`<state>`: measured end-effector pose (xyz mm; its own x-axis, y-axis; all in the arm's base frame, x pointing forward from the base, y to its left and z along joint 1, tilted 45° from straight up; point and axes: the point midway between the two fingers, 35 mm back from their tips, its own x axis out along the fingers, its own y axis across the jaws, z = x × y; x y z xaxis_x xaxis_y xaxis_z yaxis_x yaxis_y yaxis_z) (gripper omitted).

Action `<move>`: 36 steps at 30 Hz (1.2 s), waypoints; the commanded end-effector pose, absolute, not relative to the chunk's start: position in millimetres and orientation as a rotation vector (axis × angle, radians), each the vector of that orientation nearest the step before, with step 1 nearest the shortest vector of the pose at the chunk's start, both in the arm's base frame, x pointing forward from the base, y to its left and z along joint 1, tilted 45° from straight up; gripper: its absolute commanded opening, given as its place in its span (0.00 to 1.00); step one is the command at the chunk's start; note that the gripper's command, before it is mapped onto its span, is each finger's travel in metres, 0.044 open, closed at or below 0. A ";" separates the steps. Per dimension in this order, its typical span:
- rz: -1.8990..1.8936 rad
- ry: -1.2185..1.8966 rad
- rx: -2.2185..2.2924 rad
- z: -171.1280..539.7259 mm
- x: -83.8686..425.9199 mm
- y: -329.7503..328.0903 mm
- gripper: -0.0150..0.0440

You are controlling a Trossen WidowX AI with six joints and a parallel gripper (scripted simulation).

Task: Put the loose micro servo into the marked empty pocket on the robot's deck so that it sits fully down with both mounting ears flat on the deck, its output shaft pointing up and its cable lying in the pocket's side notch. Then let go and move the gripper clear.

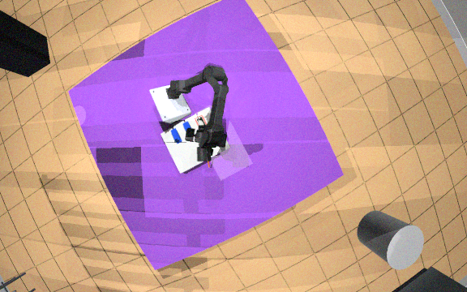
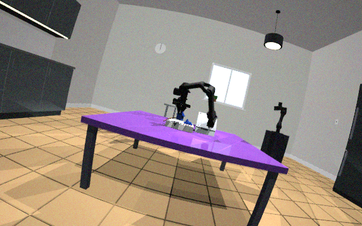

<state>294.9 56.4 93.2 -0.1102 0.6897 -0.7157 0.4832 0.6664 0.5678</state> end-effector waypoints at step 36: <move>-1.085 1.812 1.831 93.9 294.8 56.1 0.25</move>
